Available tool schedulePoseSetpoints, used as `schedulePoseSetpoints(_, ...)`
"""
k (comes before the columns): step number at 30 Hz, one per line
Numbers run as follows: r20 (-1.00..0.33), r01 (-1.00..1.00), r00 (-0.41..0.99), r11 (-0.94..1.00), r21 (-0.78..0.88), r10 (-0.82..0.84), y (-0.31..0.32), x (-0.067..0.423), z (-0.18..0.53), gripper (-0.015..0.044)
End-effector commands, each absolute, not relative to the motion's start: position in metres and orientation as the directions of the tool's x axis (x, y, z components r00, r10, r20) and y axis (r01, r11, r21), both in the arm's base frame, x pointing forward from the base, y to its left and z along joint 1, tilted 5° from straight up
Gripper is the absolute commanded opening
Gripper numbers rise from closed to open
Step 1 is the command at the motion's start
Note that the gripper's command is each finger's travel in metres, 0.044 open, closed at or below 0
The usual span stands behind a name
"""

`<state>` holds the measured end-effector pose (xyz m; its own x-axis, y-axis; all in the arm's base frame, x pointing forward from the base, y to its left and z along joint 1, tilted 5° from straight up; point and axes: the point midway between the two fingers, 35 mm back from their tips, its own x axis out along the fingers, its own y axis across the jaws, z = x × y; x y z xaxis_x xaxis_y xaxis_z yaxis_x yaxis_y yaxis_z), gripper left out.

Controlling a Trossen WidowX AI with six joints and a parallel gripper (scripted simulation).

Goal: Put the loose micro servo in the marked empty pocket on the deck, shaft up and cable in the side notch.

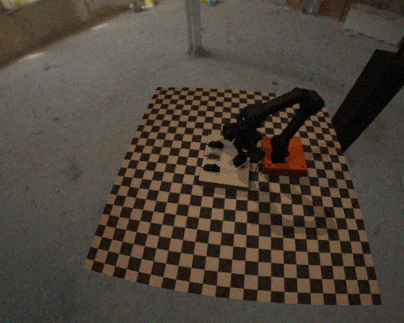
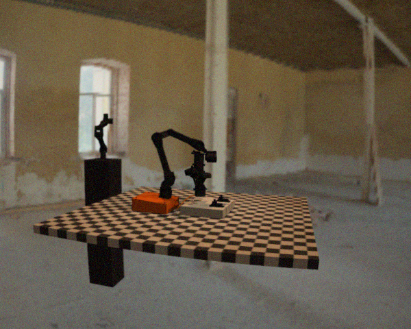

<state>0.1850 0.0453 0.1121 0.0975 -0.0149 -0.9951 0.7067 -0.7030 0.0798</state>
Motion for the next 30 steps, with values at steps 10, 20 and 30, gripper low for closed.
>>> schedulePoseSetpoints(10, -0.994, 0.704, 0.108, -0.705, 0.087, -0.016, 0.053, 0.227, 0.118, 0.0000)
schedulePoseSetpoints(20, -0.994, 0.704, 0.108, -0.705, 0.088, -0.017, 0.042, 0.232, 0.119, 0.0000)
schedulePoseSetpoints(30, -0.994, 0.708, 0.108, -0.700, 0.091, -0.020, 0.015, 0.230, 0.119, 0.0000)
